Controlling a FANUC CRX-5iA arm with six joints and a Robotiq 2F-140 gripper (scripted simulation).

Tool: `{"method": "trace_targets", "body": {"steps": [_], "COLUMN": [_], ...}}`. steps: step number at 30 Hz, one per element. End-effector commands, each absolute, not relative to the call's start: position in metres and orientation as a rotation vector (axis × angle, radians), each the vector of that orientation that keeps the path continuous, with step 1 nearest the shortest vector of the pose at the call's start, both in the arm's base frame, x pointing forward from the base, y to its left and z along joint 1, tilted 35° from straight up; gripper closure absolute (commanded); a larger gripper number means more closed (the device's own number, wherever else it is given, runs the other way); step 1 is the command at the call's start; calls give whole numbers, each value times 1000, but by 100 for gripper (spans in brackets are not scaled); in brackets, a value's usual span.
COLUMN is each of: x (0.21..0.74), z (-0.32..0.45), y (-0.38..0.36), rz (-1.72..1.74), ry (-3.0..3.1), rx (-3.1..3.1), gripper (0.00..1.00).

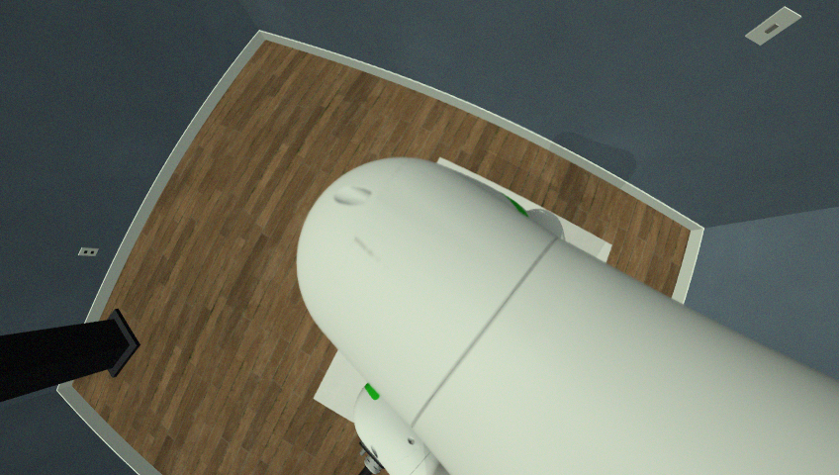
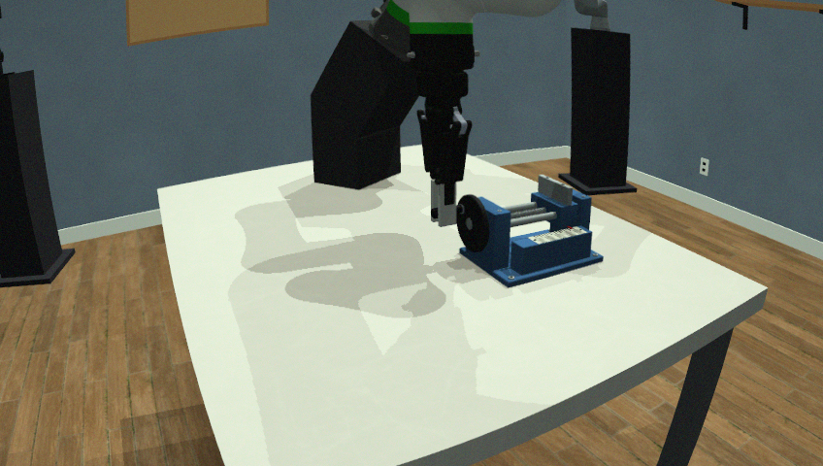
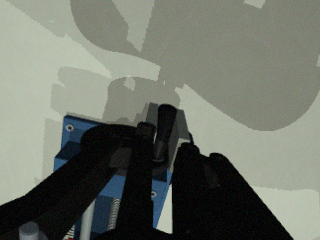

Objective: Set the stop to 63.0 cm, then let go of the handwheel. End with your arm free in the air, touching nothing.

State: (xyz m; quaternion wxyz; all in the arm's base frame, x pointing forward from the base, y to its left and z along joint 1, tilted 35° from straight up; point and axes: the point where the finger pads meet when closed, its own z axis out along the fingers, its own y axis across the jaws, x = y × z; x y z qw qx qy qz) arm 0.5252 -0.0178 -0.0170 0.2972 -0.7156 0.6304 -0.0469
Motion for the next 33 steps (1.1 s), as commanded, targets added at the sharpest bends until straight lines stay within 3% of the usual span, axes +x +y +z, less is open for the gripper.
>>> {"method": "trace_targets", "body": {"steps": [1,33], "x": [525,527], "z": [-17,-28], "y": [-18,-14], "rz": [-125,-125], "ry": [1676,1676], "rx": [-1902,-1902], "gripper": [96,96]}}
